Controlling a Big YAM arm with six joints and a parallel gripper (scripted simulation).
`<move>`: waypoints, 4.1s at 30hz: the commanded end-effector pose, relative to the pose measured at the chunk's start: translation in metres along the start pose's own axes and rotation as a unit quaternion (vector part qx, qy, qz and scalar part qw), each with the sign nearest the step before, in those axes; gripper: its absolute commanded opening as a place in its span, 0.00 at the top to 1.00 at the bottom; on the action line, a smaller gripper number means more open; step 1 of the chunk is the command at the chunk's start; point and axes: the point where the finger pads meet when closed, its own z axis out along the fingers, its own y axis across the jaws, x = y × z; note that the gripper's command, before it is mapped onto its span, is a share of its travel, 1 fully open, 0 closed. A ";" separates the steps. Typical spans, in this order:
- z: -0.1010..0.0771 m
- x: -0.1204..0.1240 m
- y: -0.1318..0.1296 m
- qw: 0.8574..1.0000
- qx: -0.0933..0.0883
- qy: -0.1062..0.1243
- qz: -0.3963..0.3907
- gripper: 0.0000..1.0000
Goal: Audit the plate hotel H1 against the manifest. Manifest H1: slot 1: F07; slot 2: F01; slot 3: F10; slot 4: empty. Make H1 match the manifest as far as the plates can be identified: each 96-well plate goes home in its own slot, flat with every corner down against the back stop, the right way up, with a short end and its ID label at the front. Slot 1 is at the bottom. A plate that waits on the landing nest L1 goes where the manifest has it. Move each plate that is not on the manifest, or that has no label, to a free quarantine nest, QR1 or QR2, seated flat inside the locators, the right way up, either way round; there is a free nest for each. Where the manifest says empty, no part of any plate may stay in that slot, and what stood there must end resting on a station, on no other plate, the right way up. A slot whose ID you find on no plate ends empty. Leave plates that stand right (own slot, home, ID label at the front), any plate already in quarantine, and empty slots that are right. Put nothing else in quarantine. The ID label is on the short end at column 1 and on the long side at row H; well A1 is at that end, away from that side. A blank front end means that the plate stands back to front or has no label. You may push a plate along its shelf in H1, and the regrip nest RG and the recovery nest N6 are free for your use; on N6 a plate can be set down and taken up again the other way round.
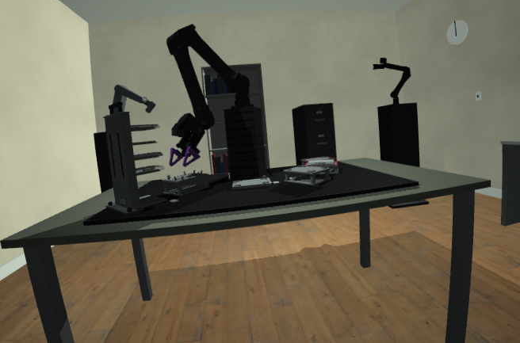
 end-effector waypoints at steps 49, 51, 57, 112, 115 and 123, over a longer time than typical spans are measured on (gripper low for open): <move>0.042 -0.069 0.001 1.000 0.000 -0.021 0.004 0.00; 0.044 -0.071 0.002 1.000 0.000 -0.021 0.003 0.00; 0.049 -0.078 0.002 1.000 0.000 -0.022 0.003 0.00; 0.063 -0.093 0.000 1.000 0.001 -0.018 0.005 0.14; 0.063 -0.093 0.000 1.000 0.001 -0.019 0.005 0.14; 0.063 -0.097 0.000 1.000 0.001 -0.022 0.005 0.14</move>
